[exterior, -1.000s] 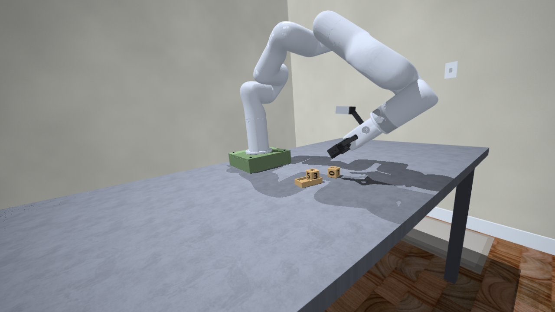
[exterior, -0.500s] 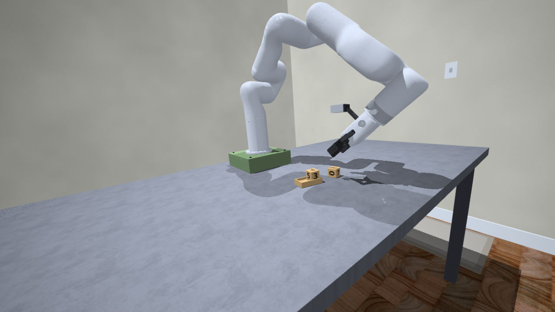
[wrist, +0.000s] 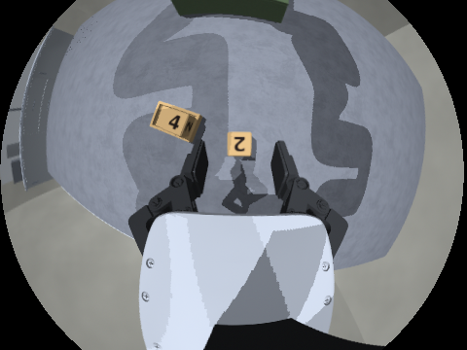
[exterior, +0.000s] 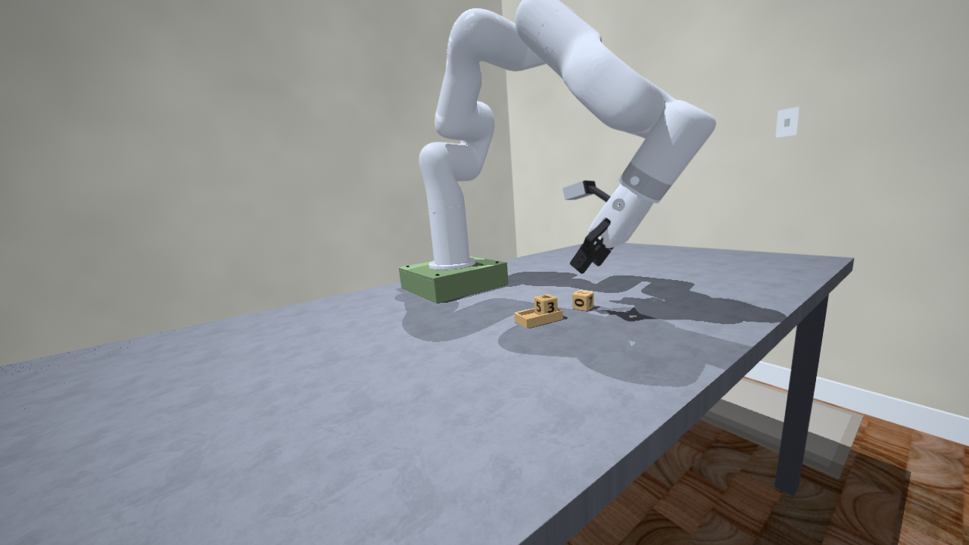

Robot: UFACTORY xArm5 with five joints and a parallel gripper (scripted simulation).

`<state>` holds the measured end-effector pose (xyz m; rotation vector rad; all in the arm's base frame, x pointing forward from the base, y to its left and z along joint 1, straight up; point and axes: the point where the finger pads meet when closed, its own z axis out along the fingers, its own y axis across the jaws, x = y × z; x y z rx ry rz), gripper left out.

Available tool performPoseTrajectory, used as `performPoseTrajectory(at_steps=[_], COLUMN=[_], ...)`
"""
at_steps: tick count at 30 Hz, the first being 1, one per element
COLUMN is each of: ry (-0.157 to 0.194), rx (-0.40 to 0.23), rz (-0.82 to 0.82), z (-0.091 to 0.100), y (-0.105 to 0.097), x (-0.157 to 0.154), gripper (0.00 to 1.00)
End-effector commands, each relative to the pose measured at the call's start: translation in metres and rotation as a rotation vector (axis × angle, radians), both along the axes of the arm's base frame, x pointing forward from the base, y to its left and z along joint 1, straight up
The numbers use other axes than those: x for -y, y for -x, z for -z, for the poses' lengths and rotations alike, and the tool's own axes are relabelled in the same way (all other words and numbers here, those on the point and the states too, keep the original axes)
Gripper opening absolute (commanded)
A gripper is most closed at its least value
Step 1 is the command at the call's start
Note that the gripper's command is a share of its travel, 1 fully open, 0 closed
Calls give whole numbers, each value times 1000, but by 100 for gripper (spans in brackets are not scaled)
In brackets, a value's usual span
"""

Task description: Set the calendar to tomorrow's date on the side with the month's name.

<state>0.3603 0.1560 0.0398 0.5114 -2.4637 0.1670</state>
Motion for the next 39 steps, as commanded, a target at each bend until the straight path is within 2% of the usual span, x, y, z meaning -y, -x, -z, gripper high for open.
performPoseTrajectory(at_steps=[1, 9, 17, 19, 26, 34, 38, 39], ry=[-55, -66, -144, -154, -161, -239, -251, -251], rx=[126, 152, 332, 355, 372, 553, 579, 579], rz=[0, 0, 0, 0, 0, 0, 0, 0], z=[-3, -3, -5, -5, -5, -6, -7, -7], y=[1, 2, 5, 6, 6, 10, 11, 11], x=[1, 1, 2, 3, 3, 4, 5, 5], gripper=[71, 71, 71, 71, 71, 71, 71, 100])
